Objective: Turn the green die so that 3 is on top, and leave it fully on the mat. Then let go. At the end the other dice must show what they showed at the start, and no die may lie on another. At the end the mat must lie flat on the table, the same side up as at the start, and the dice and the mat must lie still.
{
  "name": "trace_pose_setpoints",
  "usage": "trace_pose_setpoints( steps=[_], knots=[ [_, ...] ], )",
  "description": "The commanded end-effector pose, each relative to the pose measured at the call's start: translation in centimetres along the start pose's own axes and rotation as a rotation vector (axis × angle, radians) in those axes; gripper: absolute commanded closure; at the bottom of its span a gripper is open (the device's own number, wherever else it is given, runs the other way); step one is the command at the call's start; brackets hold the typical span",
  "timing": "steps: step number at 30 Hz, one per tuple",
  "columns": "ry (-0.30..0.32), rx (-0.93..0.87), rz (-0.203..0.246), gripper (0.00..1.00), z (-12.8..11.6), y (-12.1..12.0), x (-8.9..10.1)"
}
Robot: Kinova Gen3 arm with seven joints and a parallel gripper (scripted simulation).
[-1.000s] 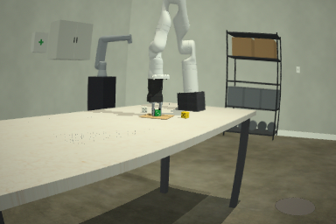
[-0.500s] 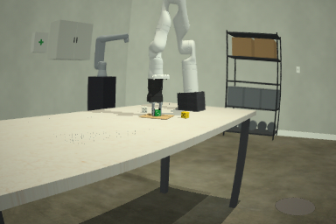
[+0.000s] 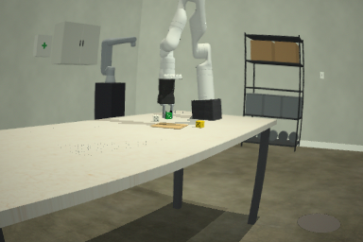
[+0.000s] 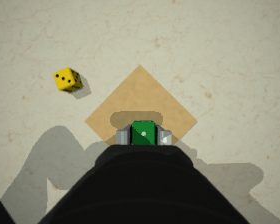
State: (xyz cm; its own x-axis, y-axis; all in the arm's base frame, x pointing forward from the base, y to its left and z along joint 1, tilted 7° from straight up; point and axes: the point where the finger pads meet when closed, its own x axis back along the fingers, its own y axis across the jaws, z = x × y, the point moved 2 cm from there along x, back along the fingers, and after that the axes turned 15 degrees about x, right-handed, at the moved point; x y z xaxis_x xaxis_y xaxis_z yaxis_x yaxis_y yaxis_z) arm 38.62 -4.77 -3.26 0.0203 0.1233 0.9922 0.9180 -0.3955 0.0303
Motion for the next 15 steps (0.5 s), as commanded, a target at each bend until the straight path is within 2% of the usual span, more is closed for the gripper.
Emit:
trace_pose_setpoints(
  steps=[1,3,10,15],
  knots=[
    [0.013,0.010,-0.007,0.43,0.9,-0.1,2.4],
    [0.013,0.010,-0.007,0.43,0.9,-0.1,2.4],
    [0.013,0.010,-0.007,0.43,0.9,-0.1,6.1],
    [0.013,0.010,-0.007,0.43,0.9,-0.1,7.0]
  ],
)
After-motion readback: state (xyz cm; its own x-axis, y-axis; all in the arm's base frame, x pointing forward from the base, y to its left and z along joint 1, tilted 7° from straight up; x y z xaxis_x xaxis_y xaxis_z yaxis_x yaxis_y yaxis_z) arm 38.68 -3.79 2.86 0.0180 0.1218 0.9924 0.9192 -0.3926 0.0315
